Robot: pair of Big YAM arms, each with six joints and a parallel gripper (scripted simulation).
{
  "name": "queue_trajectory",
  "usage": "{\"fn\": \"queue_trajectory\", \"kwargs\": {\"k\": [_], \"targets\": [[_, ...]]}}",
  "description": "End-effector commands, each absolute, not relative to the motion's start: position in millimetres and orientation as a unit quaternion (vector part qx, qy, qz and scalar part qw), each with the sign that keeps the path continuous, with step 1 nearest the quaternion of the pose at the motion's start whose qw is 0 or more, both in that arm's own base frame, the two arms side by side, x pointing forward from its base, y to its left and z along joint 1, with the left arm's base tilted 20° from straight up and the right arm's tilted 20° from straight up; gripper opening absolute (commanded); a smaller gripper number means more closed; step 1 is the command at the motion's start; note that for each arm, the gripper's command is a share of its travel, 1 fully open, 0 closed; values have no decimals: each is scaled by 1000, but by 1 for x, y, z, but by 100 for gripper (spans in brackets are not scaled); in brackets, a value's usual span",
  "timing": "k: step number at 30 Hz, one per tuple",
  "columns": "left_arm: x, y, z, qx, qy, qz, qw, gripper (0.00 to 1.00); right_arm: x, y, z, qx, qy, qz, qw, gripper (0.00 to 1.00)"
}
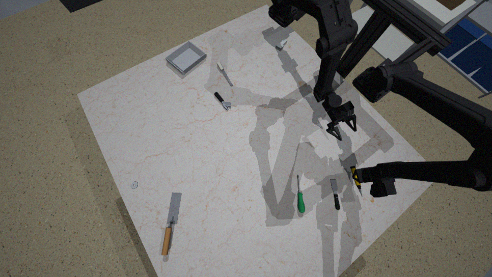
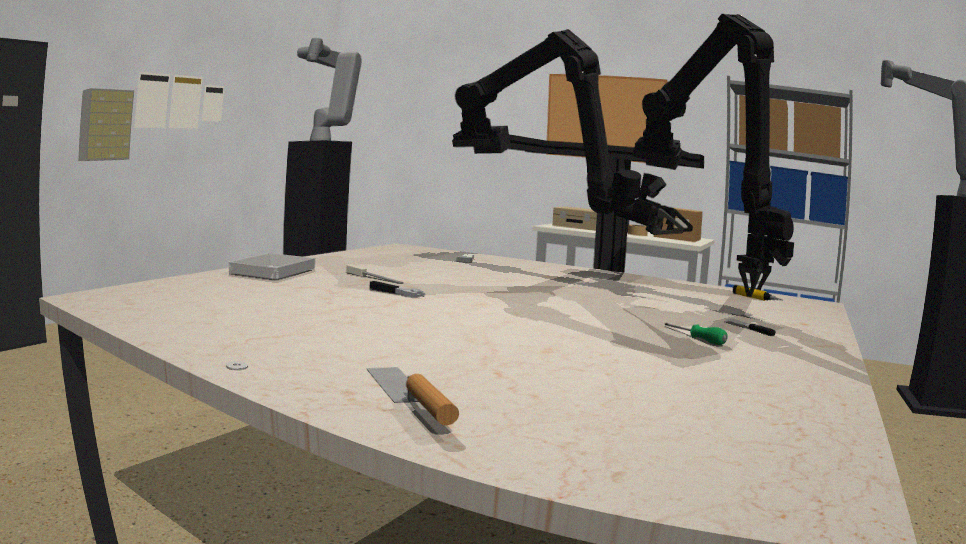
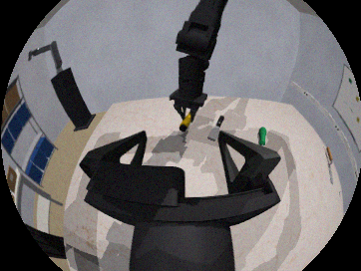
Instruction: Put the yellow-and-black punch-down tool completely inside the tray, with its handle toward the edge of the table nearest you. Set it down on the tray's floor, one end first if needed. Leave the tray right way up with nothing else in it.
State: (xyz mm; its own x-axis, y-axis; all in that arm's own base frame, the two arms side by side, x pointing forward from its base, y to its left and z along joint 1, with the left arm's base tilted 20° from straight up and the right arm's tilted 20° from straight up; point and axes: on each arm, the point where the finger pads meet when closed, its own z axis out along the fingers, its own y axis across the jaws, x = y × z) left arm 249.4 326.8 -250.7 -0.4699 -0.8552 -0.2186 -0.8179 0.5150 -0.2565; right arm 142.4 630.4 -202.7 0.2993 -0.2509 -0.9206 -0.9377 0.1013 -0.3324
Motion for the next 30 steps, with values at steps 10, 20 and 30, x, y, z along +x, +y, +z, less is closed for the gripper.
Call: {"fn": "queue_trajectory", "kwargs": {"k": [10, 20, 30], "targets": [[362, 254, -197, -385, 905, -26, 177, 24, 160, 534, -162, -583, 595, 267, 485, 100], [429, 192, -165, -303, 933, -6, 194, 24, 148, 431, -144, -587, 660, 216, 417, 100], [446, 74, -172, -185, 966, 9, 181, 24, 164, 302, -104, -546, 723, 129, 403, 100]]}}
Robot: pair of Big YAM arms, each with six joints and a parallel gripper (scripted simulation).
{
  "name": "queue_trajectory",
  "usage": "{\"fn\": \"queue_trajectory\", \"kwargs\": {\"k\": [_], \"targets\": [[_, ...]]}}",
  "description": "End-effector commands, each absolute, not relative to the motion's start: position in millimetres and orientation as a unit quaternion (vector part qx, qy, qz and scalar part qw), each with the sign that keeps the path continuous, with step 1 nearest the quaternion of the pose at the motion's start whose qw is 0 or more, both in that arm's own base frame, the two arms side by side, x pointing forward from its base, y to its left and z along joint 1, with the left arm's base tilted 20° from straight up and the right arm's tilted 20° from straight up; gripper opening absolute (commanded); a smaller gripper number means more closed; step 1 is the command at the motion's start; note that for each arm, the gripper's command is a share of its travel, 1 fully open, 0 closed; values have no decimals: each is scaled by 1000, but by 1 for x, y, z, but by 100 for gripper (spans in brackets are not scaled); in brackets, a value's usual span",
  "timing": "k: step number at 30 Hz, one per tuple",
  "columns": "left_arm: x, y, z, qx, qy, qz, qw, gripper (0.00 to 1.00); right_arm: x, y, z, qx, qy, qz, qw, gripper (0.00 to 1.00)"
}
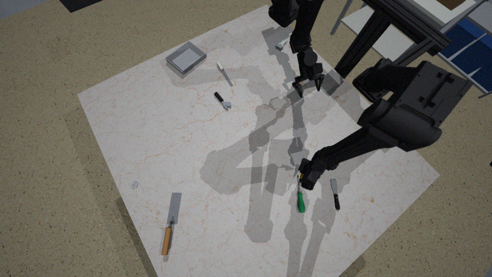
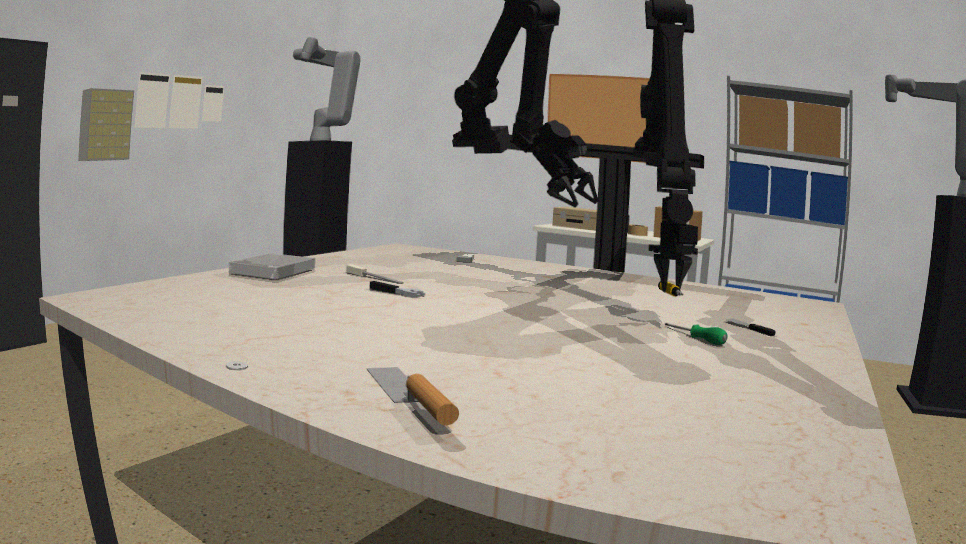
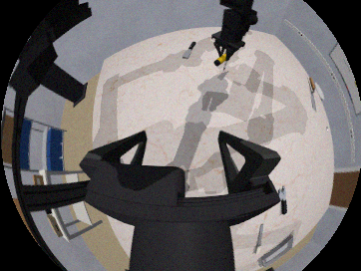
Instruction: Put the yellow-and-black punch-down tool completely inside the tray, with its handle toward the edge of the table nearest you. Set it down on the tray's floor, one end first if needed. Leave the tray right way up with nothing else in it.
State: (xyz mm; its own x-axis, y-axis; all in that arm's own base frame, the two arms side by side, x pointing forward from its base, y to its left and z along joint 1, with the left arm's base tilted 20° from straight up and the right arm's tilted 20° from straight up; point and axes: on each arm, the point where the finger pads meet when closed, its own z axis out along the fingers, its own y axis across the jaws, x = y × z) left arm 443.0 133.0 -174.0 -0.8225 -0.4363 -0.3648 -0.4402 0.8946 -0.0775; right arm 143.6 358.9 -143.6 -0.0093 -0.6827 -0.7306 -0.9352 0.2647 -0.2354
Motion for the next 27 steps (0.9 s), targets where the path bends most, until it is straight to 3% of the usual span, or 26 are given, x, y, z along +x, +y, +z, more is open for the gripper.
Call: {"fn": "queue_trajectory", "kwargs": {"k": [1, 12, 27], "targets": [[446, 74, -172, -185, 966, 9, 181, 24, 164, 302, -104, -546, 723, 129, 403, 100], [414, -41, -196, -54, 985, 27, 161, 24, 179, 261, -43, -489, 718, 110, 483, 100], [344, -150, -212, 108, 980, 54, 157, 24, 175, 249, -34, -485, 718, 106, 489, 100]]}}
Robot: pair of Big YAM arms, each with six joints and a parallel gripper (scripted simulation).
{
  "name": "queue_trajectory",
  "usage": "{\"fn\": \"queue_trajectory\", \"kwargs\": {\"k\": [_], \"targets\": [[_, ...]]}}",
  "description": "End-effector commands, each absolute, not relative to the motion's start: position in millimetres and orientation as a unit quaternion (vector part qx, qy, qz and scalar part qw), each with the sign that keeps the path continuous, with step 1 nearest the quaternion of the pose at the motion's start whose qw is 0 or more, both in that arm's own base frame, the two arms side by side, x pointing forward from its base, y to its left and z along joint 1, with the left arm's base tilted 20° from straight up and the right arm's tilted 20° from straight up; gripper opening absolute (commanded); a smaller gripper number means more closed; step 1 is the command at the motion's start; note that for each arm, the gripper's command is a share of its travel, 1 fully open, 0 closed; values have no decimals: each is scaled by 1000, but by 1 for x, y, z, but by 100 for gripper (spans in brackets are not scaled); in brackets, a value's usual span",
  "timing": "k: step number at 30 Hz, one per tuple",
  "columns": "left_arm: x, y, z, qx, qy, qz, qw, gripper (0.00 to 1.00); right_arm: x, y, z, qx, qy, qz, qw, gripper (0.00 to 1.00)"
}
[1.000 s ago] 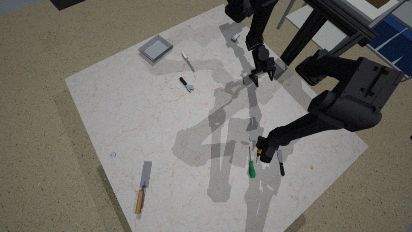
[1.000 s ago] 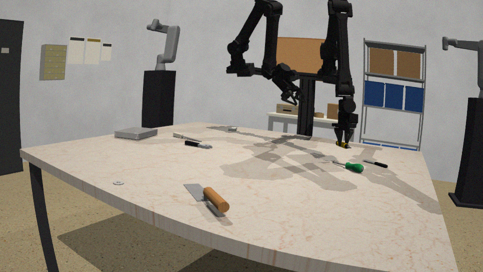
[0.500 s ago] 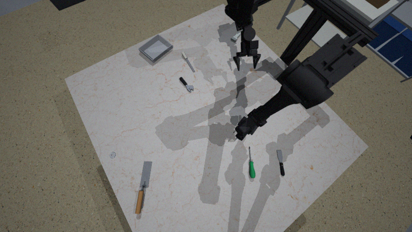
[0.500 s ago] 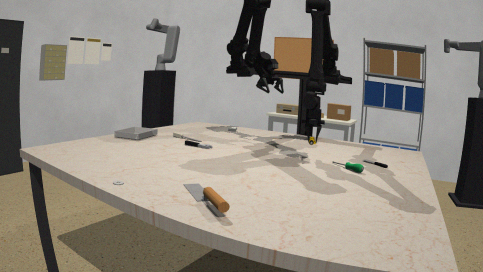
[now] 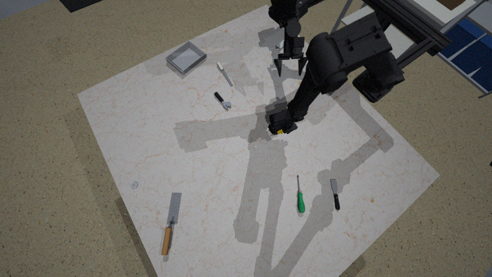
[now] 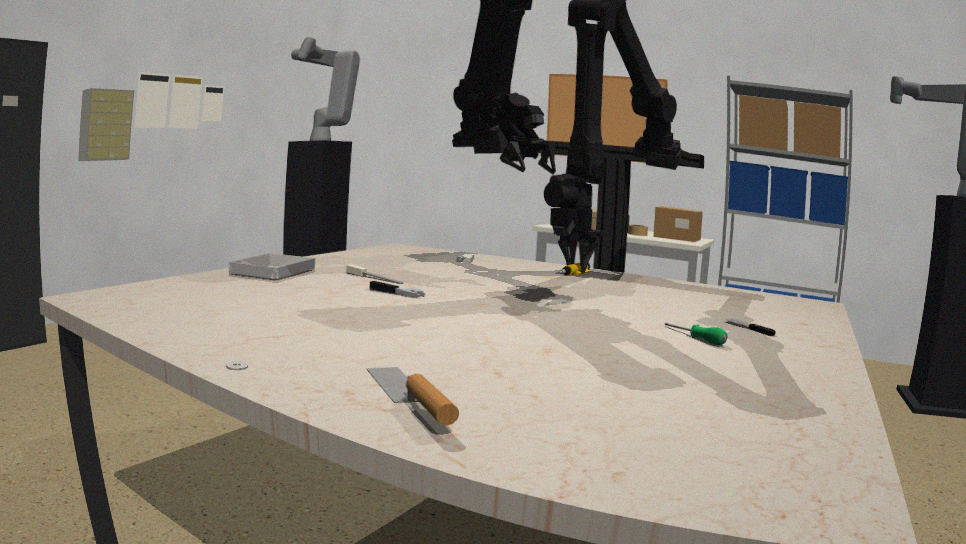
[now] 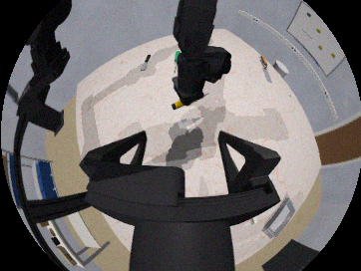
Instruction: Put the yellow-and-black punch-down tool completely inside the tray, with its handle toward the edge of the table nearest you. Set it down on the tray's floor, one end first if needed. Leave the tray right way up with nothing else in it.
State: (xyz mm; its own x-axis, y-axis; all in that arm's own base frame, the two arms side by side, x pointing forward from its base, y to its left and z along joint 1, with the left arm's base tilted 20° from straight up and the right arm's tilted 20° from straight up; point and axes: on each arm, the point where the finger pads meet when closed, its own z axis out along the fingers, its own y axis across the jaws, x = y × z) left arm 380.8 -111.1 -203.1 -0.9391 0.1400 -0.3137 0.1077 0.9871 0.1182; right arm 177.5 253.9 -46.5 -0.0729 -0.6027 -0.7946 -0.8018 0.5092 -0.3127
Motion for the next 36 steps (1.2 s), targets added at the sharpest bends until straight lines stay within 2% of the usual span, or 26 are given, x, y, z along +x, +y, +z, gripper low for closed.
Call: {"fn": "queue_trajectory", "kwargs": {"k": [1, 11, 36], "targets": [[339, -155, -213, 117, 979, 55, 157, 24, 175, 249, -34, -484, 718, 106, 489, 100], [324, -175, -224, 158, 972, 61, 160, 24, 175, 249, -34, -484, 718, 107, 488, 100], [362, -172, -301, 157, 973, 60, 160, 24, 175, 249, -34, -484, 718, 107, 488, 100]]}}
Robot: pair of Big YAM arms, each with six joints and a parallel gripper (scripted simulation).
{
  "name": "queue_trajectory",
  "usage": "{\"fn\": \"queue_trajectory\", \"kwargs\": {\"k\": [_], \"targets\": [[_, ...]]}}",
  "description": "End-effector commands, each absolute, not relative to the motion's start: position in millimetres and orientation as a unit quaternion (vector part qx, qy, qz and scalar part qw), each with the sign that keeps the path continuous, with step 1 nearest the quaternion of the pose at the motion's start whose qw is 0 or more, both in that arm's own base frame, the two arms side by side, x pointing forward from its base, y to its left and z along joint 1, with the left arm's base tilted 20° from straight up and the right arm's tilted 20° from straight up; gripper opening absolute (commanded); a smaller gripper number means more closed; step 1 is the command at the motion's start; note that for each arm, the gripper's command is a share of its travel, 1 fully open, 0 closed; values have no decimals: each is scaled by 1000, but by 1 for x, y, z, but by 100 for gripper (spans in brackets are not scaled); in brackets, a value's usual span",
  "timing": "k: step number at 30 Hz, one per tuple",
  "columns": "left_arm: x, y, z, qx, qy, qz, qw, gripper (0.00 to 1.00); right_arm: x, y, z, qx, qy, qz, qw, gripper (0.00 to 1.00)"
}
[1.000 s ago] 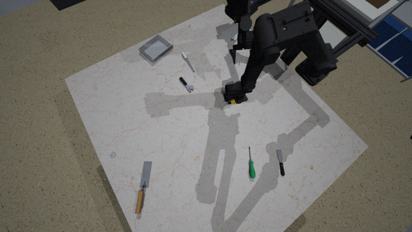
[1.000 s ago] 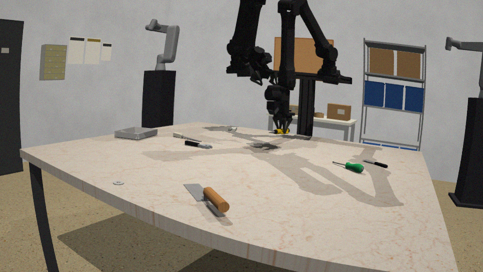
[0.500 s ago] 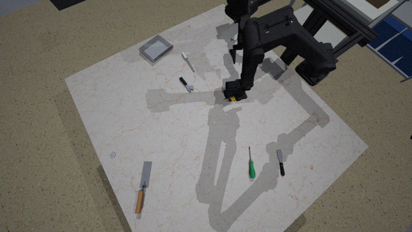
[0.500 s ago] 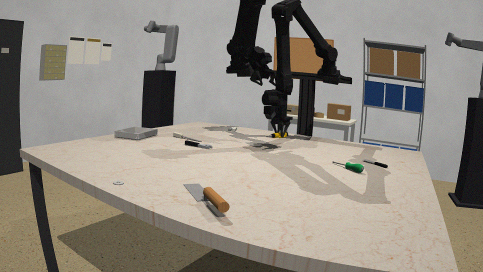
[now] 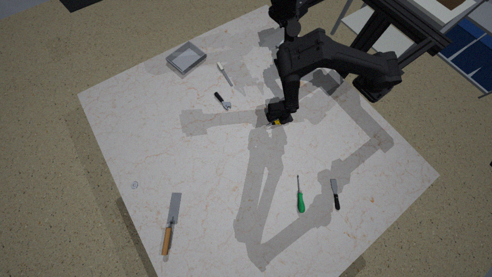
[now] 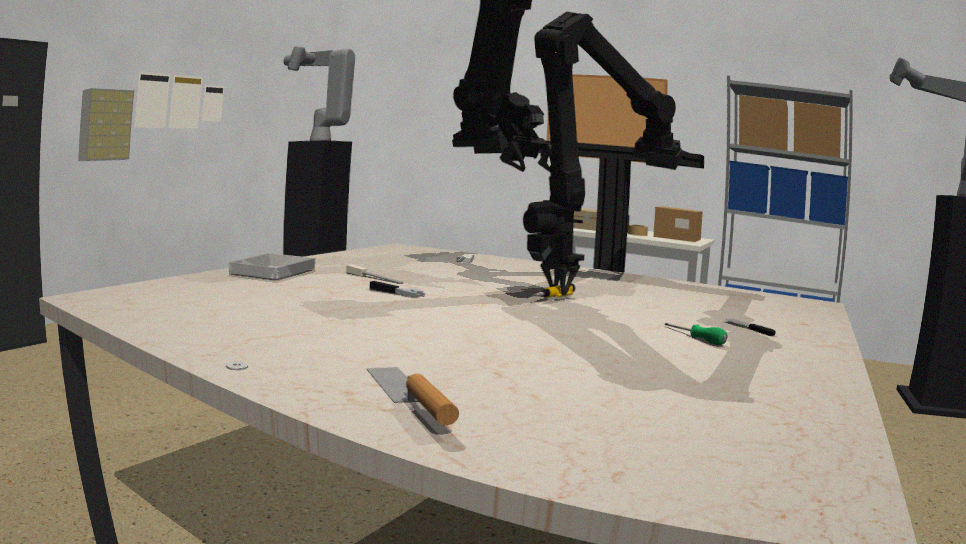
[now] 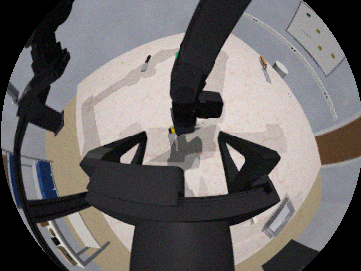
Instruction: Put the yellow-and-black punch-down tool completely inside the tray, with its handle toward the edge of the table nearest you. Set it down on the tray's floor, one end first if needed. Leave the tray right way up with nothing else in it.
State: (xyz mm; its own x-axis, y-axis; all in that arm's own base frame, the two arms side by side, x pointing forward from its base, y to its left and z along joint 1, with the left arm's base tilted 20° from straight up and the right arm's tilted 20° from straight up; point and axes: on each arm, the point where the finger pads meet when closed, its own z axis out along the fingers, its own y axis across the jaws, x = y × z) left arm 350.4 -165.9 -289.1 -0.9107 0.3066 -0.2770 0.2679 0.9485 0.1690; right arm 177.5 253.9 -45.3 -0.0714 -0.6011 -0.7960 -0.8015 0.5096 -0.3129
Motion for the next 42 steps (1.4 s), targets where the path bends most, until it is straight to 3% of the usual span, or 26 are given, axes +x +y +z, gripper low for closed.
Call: {"fn": "queue_trajectory", "kwargs": {"k": [1, 10, 12, 13, 32, 33, 42], "targets": [[362, -168, -303, 155, 973, 61, 160, 24, 175, 249, -34, -484, 718, 107, 488, 100], [350, -160, -300, 154, 973, 63, 158, 24, 175, 249, -34, -484, 718, 107, 488, 100], [354, -166, -296, 154, 973, 60, 163, 47, 175, 249, -34, -484, 718, 107, 488, 100], [355, -166, -296, 154, 973, 60, 163, 53, 175, 249, -34, -484, 718, 107, 488, 100], [333, -170, -267, 157, 974, 64, 152, 53, 175, 249, -34, -484, 718, 107, 488, 100], [334, -166, -266, 157, 974, 65, 152, 65, 175, 249, -34, -484, 718, 107, 488, 100], [319, -171, -227, 157, 973, 65, 153, 65, 175, 249, -34, -484, 718, 107, 488, 100]]}}
